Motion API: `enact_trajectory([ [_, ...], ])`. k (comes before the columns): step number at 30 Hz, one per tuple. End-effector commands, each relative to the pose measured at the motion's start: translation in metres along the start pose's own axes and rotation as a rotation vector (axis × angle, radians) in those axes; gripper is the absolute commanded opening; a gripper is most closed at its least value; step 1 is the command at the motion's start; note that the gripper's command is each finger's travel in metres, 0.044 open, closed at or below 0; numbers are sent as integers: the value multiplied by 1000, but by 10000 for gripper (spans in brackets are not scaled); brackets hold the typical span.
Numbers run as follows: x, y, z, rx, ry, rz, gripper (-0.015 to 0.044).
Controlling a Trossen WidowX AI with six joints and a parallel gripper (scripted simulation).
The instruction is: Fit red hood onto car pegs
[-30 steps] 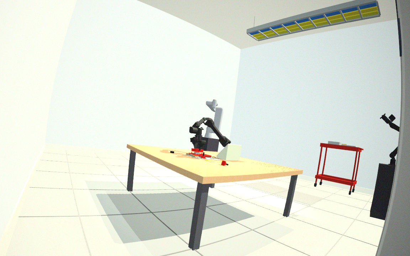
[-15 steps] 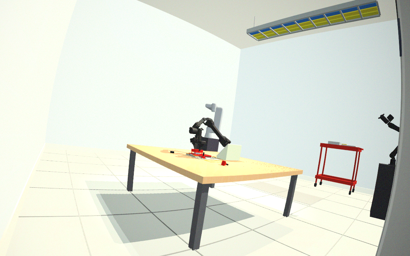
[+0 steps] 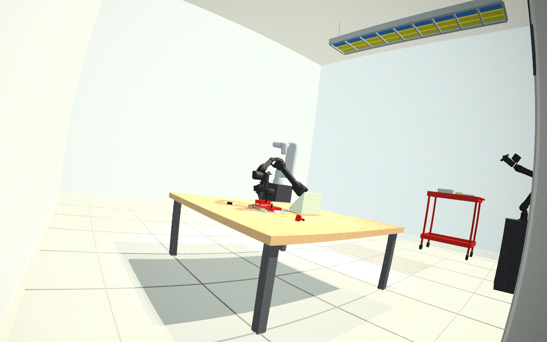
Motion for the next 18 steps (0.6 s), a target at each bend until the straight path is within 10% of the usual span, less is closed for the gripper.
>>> enact_trajectory([
  [1,0,0,3,3,1,-3,0],
  [18,0,0,11,3,1,-2,0],
])
Point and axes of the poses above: the point midway between the two fingers, 35 mm back from their tips, its own z axis out along the fingers, its own y axis across the jaws, x = y × z, the point moved 8 cm from there along -z, back along the fingers, and after that the axes turned 3 degrees about z, right-handed, at the moved point
